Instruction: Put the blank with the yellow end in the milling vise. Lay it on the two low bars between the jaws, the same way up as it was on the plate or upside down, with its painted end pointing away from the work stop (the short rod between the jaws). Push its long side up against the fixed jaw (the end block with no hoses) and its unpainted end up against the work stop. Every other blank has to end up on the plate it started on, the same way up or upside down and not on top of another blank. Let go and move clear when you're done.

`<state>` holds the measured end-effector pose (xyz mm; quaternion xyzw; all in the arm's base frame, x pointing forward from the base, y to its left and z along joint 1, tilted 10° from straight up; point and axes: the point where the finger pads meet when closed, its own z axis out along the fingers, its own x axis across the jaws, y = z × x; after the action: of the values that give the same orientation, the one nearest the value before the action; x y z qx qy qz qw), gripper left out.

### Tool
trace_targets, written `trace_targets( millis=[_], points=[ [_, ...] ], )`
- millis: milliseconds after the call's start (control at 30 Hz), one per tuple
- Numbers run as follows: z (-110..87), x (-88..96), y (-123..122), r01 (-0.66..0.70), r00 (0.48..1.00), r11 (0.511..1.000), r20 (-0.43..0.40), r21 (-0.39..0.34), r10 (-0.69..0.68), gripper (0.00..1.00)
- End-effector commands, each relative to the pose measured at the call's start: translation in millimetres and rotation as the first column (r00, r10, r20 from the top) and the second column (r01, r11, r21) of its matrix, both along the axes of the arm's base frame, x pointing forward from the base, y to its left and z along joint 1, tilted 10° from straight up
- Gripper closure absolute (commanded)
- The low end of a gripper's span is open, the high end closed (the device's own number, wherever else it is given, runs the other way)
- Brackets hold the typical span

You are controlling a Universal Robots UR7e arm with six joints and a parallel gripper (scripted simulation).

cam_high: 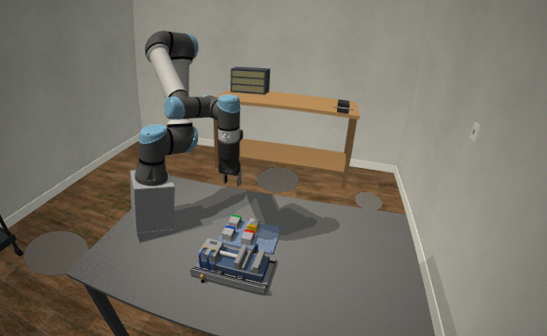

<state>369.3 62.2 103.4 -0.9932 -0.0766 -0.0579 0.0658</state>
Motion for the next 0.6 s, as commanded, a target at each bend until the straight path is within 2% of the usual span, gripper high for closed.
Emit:
trace_targets(
  millis=[0,567],
  points=[
    [0.1,0.3,-1.7,0.000,1.000,1.000,0.001,0.000,0.000,0.00],
    [1.1,0.5,5.5,0.000,1.000,1.000,0.001,0.000,0.000,0.00]
  ],
)
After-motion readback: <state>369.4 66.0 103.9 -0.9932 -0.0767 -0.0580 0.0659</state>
